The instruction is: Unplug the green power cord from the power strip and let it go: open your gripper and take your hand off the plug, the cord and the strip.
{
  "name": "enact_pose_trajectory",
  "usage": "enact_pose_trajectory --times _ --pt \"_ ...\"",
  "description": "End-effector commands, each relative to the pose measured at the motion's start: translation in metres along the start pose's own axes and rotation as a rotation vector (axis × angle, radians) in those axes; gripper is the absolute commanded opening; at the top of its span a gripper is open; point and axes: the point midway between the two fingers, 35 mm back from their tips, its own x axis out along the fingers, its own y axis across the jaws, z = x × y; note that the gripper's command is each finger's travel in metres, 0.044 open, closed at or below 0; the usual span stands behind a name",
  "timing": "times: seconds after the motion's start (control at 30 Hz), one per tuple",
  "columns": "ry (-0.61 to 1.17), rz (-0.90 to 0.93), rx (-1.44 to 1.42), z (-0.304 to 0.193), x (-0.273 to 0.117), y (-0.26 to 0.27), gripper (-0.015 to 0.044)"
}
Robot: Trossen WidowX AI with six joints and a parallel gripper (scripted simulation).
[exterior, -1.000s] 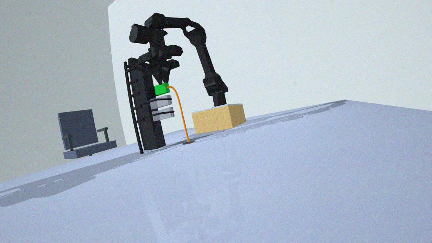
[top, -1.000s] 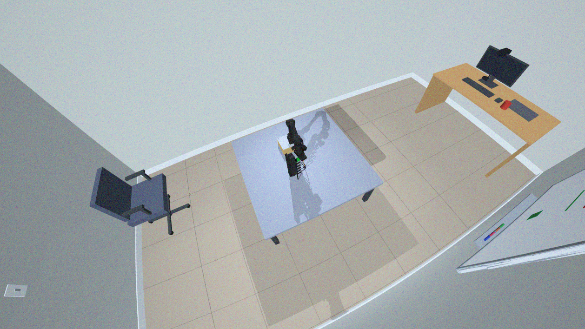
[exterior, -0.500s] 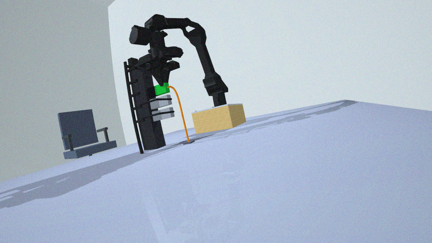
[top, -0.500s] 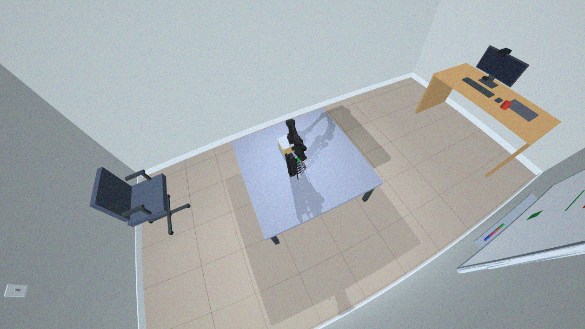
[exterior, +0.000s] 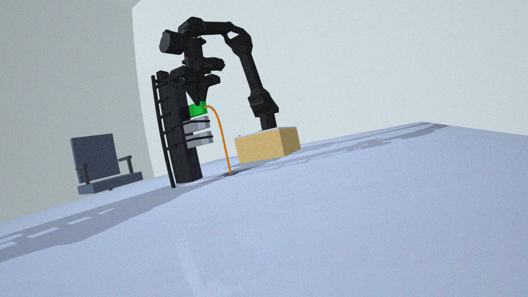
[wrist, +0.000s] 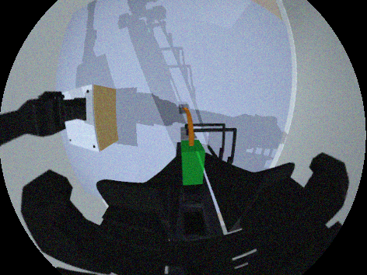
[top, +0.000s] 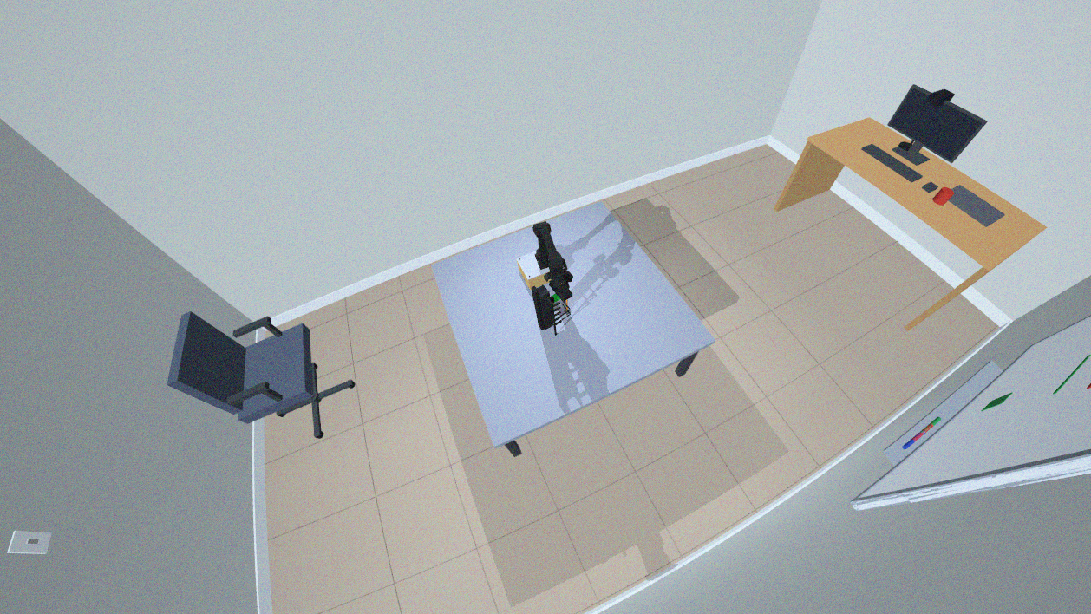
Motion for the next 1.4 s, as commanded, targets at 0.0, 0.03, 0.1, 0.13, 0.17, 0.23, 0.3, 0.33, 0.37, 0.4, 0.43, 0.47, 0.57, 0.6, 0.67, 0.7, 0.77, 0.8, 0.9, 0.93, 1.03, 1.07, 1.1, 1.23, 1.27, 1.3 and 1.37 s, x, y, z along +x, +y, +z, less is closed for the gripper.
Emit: enact_pose_trajectory --times 0.0,0.03,0.1,0.13,0.17,0.23,0.3,0.33,0.37,0.4,0.43,0.47,0.57,0.6,0.67,0.7,0.77,0.8,0.9,0.93,1.03,1.07,1.1,1.23,1.27,1.3,1.37 --pt "-0.031 -0.002 -0.009 0.019 -0.002 -0.001 0.0" --pt "-0.031 -0.002 -0.009 0.021 -0.002 -0.001 0.0" --pt "-0.031 -0.002 -0.009 0.024 -0.002 -0.001 0.0" --pt "-0.031 -0.002 -0.009 0.026 -0.002 -0.001 0.0" --pt "-0.031 -0.002 -0.009 0.028 -0.002 -0.001 0.0" --pt "-0.031 -0.002 -0.009 0.031 -0.002 -0.001 0.0" --pt "-0.031 -0.002 -0.009 0.034 -0.002 -0.001 0.0" --pt "-0.031 -0.002 -0.01 0.036 -0.002 -0.001 0.0" --pt "-0.031 -0.002 -0.01 0.038 -0.003 -0.001 0.0" --pt "-0.031 -0.002 -0.01 0.039 -0.003 -0.001 0.0" --pt "-0.031 -0.002 -0.01 0.041 -0.003 -0.001 0.0" --pt "-0.031 -0.002 -0.01 0.043 -0.003 -0.001 0.0" --pt "-0.032 -0.002 -0.01 0.048 -0.003 -0.001 0.0" --pt "-0.032 -0.002 -0.01 0.049 -0.004 0.0 0.0" --pt "-0.032 -0.002 -0.011 0.052 -0.004 0.0 0.0" --pt "-0.032 -0.002 -0.011 0.054 -0.004 0.0 0.0" --pt "-0.031 -0.003 -0.011 0.049 -0.003 0.001 0.0052" --pt "-0.03 -0.003 -0.012 0.044 -0.002 0.002 0.0079" --pt "-0.03 -0.003 -0.012 0.042 -0.001 0.003 0.0157" --pt "-0.03 -0.003 -0.012 0.042 -0.001 0.003 0.0184" --pt "-0.03 -0.003 -0.012 0.042 -0.001 0.003 0.0263" --pt "-0.03 -0.003 -0.012 0.042 -0.001 0.003 0.0289" --pt "-0.03 -0.003 -0.012 0.042 -0.001 0.003 0.0315" --pt "-0.031 -0.003 -0.012 0.055 -0.004 0.002 0.042" --pt "-0.032 -0.003 -0.012 0.064 -0.006 0.001 0.044" --pt "-0.032 -0.003 -0.012 0.073 -0.008 0.001 0.044" --pt "-0.034 -0.003 -0.013 0.093 -0.013 0.003 0.044"
